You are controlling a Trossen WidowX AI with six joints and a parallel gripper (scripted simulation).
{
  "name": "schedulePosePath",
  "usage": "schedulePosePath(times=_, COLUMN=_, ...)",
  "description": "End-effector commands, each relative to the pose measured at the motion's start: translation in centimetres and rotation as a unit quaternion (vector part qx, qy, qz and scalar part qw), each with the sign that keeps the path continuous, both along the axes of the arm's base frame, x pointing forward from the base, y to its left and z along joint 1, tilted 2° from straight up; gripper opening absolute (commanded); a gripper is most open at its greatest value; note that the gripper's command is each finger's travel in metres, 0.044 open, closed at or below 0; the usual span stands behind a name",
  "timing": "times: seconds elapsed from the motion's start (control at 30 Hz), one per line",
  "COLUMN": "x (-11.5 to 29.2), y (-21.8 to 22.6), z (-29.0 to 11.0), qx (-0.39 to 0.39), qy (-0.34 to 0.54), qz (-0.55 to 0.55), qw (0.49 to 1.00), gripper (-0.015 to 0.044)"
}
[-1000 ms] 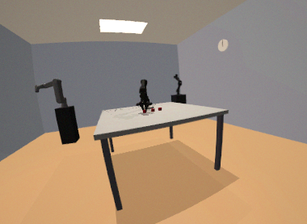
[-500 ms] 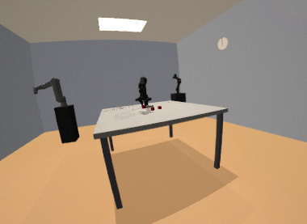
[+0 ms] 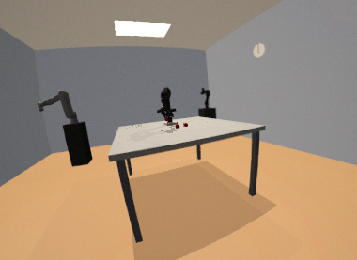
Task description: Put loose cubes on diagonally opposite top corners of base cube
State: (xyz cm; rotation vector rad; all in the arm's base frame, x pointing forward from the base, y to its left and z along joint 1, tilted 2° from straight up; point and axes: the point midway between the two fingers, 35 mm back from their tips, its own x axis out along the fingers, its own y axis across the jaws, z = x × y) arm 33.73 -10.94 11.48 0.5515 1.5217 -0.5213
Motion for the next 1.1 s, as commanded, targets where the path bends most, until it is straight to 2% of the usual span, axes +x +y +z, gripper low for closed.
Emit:
schedulePosePath(times=0.0, x=-0.1, y=0.0, z=1.6, qx=-0.005, qy=-0.009, qz=0.003, qw=1.0, gripper=0.0105)
schedulePosePath(times=0.2, x=-0.1, y=0.5, z=1.7, qx=-0.004, qy=-0.009, qz=0.005, qw=1.0, gripper=0.0105)
schedulePosePath(times=1.07, x=0.3, y=8.8, z=0.2, qx=-0.001, qy=-0.01, qz=0.044, qw=0.999, gripper=0.0105)
